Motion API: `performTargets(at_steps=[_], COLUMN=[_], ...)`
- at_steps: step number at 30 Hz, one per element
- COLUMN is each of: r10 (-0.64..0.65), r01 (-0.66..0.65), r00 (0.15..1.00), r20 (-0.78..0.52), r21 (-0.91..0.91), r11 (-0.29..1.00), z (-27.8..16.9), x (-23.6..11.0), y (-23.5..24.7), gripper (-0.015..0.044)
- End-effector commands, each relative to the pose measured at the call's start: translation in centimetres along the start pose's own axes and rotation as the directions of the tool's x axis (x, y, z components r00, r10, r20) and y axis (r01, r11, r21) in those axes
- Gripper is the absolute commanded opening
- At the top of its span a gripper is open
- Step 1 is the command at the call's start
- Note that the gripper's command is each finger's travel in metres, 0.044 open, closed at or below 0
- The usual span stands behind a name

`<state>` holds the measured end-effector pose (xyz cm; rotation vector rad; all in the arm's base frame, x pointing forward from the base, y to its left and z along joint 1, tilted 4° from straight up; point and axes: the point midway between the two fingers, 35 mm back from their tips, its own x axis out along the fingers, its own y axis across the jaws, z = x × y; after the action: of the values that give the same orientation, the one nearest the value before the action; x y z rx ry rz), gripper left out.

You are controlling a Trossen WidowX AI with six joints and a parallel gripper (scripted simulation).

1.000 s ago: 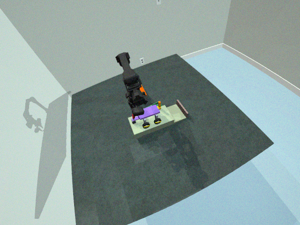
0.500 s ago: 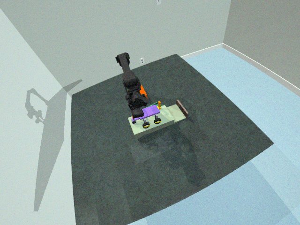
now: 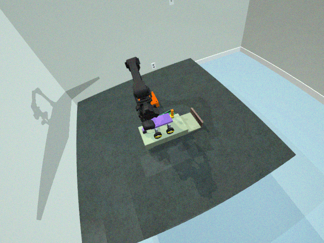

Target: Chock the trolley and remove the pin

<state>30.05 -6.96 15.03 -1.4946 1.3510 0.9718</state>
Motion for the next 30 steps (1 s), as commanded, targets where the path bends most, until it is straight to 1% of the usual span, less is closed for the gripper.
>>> performTargets(at_steps=[1, 8, 13, 21, 30], r10=[0.000, 0.000, 0.001, 0.001, 0.000], r01=[0.000, 0.000, -0.001, -0.001, 0.000], r00=[1.000, 1.000, 1.000, 1.000, 1.000], r20=[-0.001, -0.002, -0.002, -0.002, -0.001], r21=[-0.002, -0.002, 0.000, 0.000, -0.002], r11=[1.000, 1.000, 1.000, 1.000, 1.000], z=[-0.10, -0.16, -0.08, -0.08, -0.21], x=[0.58, 1.38, 1.10, 1.10, 0.45], y=[0.01, 0.02, 0.03, 0.03, 0.08], gripper=[0.0190, 0.0190, 0.0059, 0.0005, 0.0000])
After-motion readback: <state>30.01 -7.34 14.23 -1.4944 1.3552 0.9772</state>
